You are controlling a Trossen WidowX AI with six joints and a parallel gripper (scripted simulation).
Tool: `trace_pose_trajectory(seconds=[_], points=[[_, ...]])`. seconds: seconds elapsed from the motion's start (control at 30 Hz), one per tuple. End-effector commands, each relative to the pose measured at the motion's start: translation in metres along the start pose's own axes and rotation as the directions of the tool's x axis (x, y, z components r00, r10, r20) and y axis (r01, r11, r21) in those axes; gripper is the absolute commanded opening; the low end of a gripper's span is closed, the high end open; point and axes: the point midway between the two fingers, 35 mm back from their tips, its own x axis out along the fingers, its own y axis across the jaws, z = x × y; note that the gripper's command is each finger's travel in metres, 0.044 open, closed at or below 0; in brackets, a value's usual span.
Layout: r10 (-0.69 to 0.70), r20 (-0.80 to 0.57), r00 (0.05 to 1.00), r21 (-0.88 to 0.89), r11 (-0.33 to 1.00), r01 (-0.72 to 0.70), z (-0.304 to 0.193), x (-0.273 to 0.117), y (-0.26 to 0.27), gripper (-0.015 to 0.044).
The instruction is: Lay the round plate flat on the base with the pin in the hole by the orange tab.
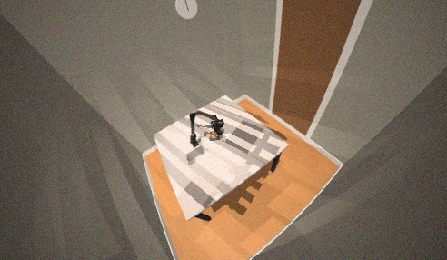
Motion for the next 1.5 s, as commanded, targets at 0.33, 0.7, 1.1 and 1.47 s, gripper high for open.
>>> trace_pose_trajectory(seconds=[0.33, 0.7, 1.1, 1.47], points=[[0.0, -0.012, 1.0, 0.008, 1.0, 0.0, -0.015, 0.002, -0.016, 0.0], [-0.001, -0.012, 1.0, 0.008, 1.0, 0.001, -0.027, 0.001, -0.023, 0.0], [-0.001, -0.013, 1.0, 0.009, 1.0, 0.001, -0.044, -0.001, -0.026, 0.0], [-0.001, -0.013, 1.0, 0.009, 1.0, 0.001, -0.055, -0.002, -0.025, 0.0]])
